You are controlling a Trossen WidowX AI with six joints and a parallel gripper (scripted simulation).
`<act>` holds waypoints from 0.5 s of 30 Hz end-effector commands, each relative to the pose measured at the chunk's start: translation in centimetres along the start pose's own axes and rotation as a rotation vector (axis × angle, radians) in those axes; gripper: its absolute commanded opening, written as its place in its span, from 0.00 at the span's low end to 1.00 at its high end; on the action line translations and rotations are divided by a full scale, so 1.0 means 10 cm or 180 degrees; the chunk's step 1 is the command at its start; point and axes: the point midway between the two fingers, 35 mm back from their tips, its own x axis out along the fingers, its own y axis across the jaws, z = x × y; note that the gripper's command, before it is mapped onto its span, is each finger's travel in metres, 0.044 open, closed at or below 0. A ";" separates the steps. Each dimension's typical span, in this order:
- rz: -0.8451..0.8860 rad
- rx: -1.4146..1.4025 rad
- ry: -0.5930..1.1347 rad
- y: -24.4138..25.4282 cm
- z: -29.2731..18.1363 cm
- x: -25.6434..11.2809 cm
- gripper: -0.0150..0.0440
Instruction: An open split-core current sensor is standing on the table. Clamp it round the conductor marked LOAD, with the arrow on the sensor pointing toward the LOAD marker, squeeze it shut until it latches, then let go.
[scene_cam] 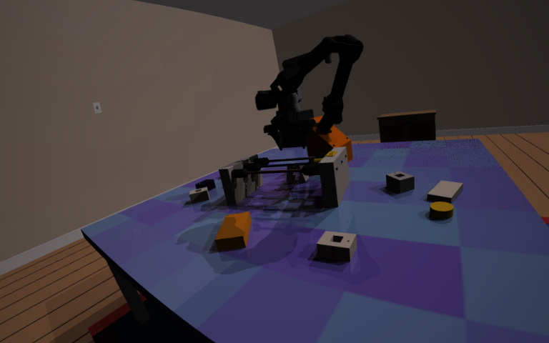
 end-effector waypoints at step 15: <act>0.0025 0.0062 0.0154 -0.10 -0.13 0.25 1.00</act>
